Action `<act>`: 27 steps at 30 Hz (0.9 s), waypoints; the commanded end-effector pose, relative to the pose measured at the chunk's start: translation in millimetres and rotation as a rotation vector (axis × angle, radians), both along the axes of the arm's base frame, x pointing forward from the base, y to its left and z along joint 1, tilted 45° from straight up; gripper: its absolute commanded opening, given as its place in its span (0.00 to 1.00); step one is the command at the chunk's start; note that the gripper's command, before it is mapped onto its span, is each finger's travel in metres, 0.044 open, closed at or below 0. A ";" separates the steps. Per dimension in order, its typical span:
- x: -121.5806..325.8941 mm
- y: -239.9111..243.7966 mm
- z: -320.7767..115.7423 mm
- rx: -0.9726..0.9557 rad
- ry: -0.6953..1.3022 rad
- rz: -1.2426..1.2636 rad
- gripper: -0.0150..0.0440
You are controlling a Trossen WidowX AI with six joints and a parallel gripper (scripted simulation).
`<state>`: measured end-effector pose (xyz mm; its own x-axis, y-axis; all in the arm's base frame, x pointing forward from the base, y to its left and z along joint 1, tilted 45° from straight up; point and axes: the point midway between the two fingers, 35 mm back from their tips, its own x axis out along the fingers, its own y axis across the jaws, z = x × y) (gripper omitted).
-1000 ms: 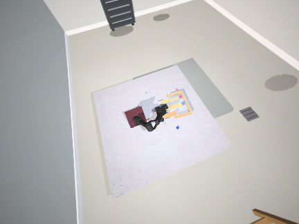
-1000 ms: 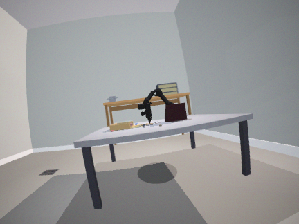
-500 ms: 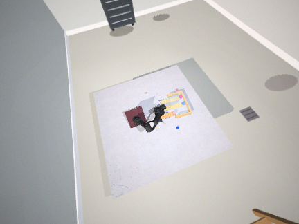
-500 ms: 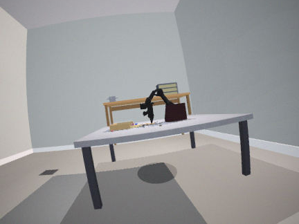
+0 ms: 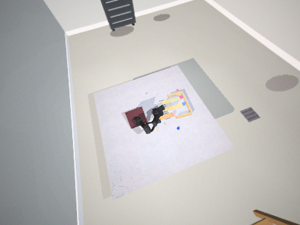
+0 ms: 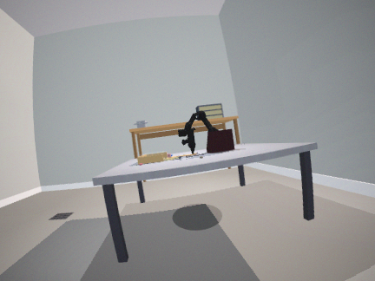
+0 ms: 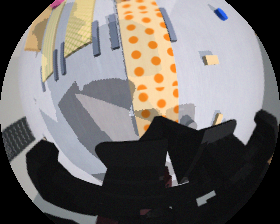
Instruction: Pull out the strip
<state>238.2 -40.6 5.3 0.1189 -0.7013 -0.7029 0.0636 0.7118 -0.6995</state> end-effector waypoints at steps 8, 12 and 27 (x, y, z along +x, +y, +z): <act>-25.0 -4.1 -6.8 -0.001 0.028 -0.013 0.25; -30.4 -4.2 -7.3 -0.001 0.029 -0.013 0.25; -32.9 -4.3 -7.6 -0.001 0.029 -0.013 0.25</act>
